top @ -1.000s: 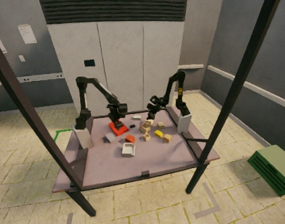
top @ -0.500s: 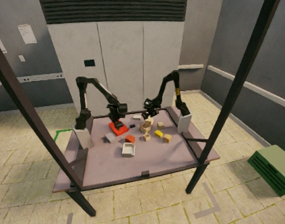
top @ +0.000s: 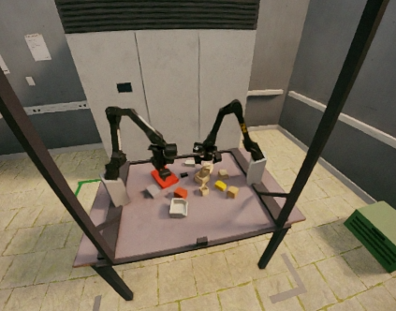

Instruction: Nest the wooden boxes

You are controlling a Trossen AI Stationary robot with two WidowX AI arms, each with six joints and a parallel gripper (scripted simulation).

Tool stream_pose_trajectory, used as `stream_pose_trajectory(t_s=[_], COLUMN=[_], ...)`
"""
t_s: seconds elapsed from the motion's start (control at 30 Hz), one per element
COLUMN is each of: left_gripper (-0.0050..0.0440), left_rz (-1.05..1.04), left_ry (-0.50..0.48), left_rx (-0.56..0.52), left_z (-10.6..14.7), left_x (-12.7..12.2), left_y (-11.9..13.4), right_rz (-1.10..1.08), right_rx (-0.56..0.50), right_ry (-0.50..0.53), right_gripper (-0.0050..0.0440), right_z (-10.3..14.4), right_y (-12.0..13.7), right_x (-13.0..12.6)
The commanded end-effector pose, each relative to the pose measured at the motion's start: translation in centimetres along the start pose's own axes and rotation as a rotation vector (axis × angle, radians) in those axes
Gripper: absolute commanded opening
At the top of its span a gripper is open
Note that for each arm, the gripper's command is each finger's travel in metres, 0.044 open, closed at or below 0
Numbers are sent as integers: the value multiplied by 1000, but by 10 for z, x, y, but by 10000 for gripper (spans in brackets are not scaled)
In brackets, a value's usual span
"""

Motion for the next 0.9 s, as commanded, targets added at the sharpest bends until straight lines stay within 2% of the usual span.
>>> stream_pose_trajectory(t_s=[0.0,0.27,0.43,0.6,0.87], left_gripper=[400,400,400,400,400], left_rz=[0,0,0,0,0], left_ry=[10,10,10,10,10], left_rx=[-10,-10,-10,-10,-10], left_z=[3,3,3,3,3], left_x=[-1,-1,-1,-1,-1], left_y=[-2,-2,-2,-2,-2], right_rz=[-135,-284,-429,-476,-478], right_rx=[-26,-102,-211,-255,-253], right_ry=[104,231,305,323,327], right_gripper=[400,400,400,400,400], right_z=[1,4,9,11,7], right_y=[-4,-6,-11,-13,-12], right_x=[6,4,8,10,10])
Point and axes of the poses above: on each arm, the point midway between the two fingers, 35 mm back from their tips, its own z axis back along the fingers, its own x axis across the jaws, y = z × x, the point moved 4 cm from there along z, back along the fingers, and after that the axes turned 11 degrees about z, right-handed, at the moved point
